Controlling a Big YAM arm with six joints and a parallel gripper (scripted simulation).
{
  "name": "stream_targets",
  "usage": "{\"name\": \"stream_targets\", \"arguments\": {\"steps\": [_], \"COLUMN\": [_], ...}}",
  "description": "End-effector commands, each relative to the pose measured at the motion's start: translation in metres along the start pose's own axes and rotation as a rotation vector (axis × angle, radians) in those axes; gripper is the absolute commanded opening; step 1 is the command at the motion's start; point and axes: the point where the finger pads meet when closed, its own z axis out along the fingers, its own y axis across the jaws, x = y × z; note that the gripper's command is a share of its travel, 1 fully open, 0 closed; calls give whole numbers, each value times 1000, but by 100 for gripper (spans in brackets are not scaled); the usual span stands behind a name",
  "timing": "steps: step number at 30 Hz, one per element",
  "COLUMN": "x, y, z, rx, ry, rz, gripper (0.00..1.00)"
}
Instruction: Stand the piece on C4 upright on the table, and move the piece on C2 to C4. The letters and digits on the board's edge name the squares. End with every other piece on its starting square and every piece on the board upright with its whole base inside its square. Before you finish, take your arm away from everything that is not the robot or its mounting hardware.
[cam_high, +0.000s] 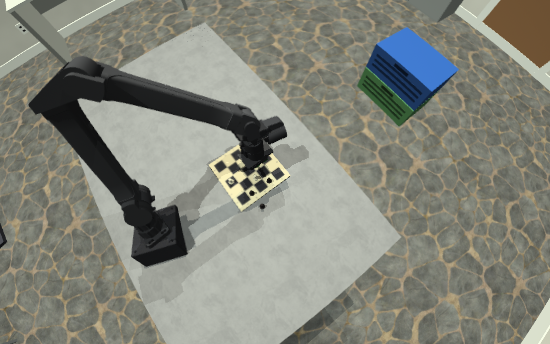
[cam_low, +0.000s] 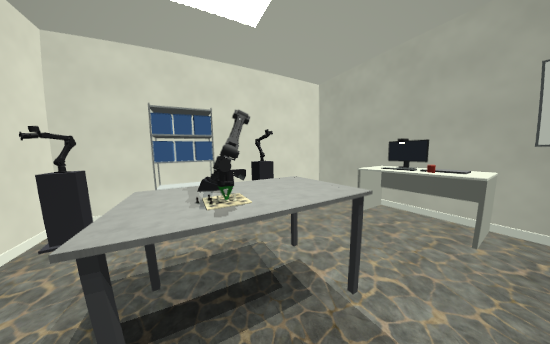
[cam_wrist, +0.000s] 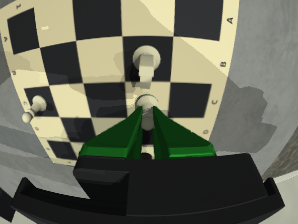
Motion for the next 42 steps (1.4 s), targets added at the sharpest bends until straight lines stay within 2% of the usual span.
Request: {"name": "stream_targets", "arguments": {"steps": [1,10,20,23,42], "x": [-7,-7,-3,-4,-3], "y": [-6,-6,-2,-4,-3], "z": [-8,-7,4,0,3], "rx": [32,30,9,20,13], "ry": [7,7,3,5,3], "rz": [-35,-35,-15,-16,-12], "gripper": [0,0,0,0,0]}}
